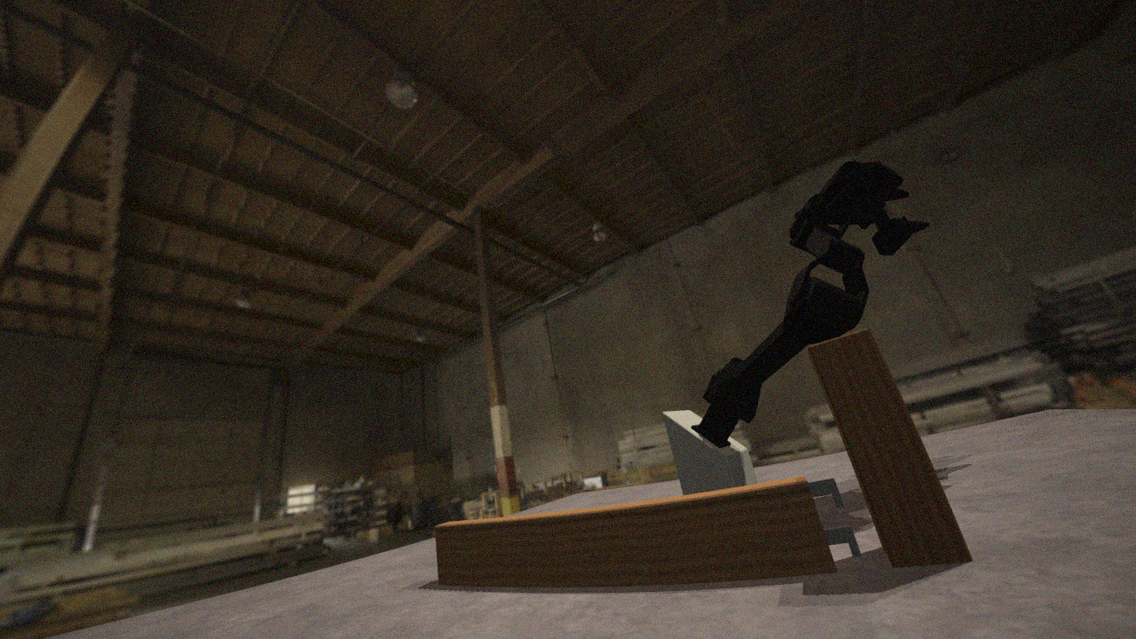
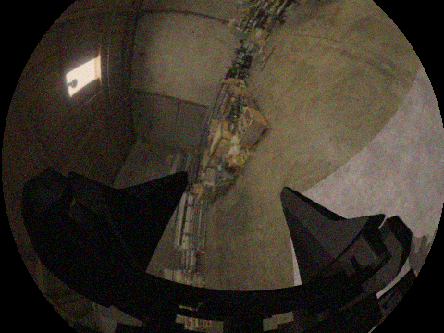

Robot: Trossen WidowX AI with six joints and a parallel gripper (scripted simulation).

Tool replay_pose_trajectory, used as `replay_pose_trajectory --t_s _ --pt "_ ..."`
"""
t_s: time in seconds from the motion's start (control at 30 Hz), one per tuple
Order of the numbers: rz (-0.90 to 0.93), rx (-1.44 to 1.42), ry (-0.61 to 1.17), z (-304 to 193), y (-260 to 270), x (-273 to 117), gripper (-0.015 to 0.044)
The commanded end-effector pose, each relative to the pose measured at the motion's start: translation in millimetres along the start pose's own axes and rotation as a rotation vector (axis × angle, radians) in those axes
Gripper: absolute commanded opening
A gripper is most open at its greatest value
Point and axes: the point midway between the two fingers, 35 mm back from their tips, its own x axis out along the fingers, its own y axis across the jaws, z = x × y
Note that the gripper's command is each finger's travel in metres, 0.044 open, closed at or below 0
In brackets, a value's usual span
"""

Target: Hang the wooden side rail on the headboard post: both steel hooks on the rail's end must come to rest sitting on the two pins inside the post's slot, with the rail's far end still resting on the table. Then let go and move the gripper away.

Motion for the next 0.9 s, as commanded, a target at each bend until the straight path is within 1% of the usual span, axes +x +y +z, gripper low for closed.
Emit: replay_pose_trajectory --t_s 0.0,0.03,0.23,0.4,0.63,0.87 --pt "0.005 -0.004 0.003 -1 1 0 0.0426" --pt "0.018 -0.016 0.011 -3 3 -1 0.0440" --pt "0.191 -0.147 0.092 -31 32 -12 0.0440" --pt "0.357 -0.264 0.143 -54 57 -30 0.0440" --pt "0.615 -0.420 0.178 -84 91 -65 0.0440" --pt "0.865 -0.492 0.186 -102 116 -109 0.0440"
